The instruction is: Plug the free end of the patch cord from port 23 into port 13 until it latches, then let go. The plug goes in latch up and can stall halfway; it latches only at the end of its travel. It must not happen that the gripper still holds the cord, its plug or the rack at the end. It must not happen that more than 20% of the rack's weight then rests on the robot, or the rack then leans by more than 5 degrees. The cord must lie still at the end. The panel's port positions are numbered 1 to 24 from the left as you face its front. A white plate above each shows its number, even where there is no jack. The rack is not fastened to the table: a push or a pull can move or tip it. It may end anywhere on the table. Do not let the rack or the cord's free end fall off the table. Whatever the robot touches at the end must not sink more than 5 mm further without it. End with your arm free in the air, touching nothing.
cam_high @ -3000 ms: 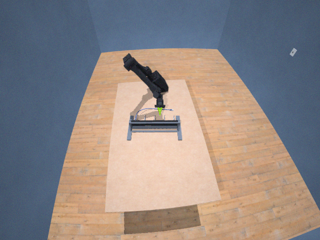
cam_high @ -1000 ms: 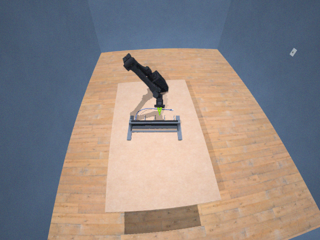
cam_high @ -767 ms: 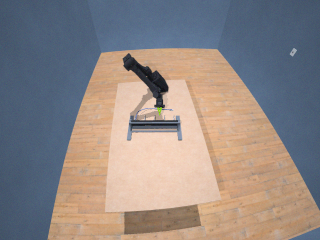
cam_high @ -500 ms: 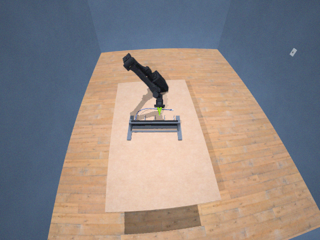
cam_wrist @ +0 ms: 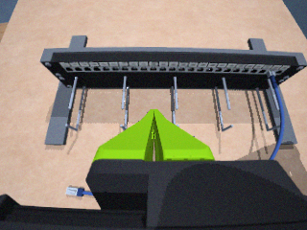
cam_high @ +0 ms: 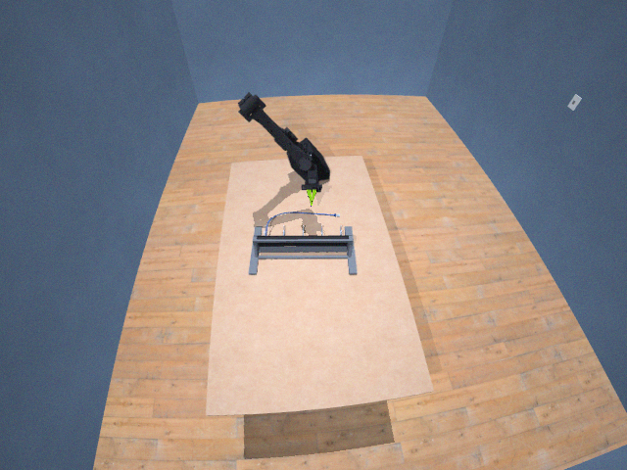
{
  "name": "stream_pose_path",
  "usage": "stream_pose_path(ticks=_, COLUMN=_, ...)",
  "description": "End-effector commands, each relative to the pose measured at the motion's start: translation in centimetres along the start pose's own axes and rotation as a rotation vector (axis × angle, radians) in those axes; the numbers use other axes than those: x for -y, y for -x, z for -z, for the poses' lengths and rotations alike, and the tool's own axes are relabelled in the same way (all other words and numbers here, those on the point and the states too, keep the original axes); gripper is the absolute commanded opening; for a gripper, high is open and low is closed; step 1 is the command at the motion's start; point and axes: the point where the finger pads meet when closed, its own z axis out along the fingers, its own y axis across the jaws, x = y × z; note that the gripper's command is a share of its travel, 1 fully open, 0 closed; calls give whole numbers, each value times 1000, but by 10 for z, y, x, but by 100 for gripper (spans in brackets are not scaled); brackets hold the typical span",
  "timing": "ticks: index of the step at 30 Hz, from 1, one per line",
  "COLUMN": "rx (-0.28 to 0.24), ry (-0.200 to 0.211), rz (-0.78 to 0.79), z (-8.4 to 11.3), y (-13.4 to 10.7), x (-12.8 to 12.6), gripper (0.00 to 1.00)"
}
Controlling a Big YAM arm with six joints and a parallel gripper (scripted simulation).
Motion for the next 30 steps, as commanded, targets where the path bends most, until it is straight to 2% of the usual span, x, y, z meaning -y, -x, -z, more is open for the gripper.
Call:
stream_pose_path(ticks=1, rx=21, ry=15, rz=-31, z=12, y=12, x=-4, gripper=0)
stream_pose_path(ticks=5, rx=18, ry=17, rz=-30, z=34, y=11, x=-5, gripper=0)
stream_pose_path(ticks=9, rx=17, ry=18, rz=-30, z=43, y=11, x=-5, gripper=0)
stream_pose_path(ticks=19, rx=7, ry=10, rz=-29, z=40, y=8, x=0, gripper=0)
stream_pose_path(ticks=30, rx=3, ry=2, rz=-18, z=38, y=5, x=44, gripper=0)
